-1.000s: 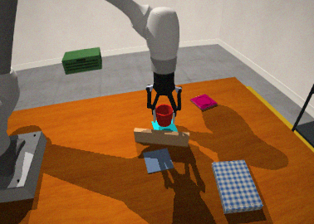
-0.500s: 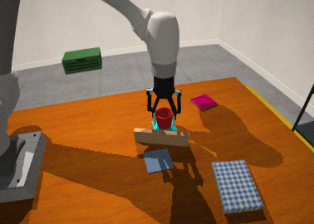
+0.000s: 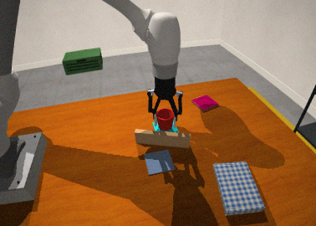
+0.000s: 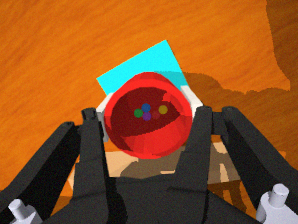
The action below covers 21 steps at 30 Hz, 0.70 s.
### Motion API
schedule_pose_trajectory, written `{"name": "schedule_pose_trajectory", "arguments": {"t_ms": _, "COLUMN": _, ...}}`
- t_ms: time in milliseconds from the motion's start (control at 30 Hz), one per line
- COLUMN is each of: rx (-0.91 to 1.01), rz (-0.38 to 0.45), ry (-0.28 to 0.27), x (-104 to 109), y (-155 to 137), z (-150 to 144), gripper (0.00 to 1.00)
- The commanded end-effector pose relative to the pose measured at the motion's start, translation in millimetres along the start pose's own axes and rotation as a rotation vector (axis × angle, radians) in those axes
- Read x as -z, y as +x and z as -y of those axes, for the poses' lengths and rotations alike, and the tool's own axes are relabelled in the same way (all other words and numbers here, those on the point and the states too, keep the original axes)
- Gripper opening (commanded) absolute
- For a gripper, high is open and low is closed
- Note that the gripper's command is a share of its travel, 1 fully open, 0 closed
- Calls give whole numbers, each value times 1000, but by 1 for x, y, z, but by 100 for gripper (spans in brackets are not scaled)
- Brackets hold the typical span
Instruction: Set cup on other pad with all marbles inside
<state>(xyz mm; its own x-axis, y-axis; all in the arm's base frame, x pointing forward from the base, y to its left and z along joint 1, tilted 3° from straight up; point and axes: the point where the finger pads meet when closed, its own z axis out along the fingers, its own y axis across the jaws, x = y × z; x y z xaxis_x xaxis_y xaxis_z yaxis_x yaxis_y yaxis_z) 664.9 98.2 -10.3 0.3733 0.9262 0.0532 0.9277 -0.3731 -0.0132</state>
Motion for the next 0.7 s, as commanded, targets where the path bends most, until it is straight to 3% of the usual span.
{"name": "schedule_pose_trajectory", "arguments": {"t_ms": 0, "rx": 0, "rz": 0, "ry": 0, "x": -1, "y": 0, "z": 0, "gripper": 49}}
{"name": "schedule_pose_trajectory", "arguments": {"t_ms": 667, "rx": 0, "rz": 0, "ry": 0, "x": -8, "y": 2, "z": 0, "gripper": 49}}
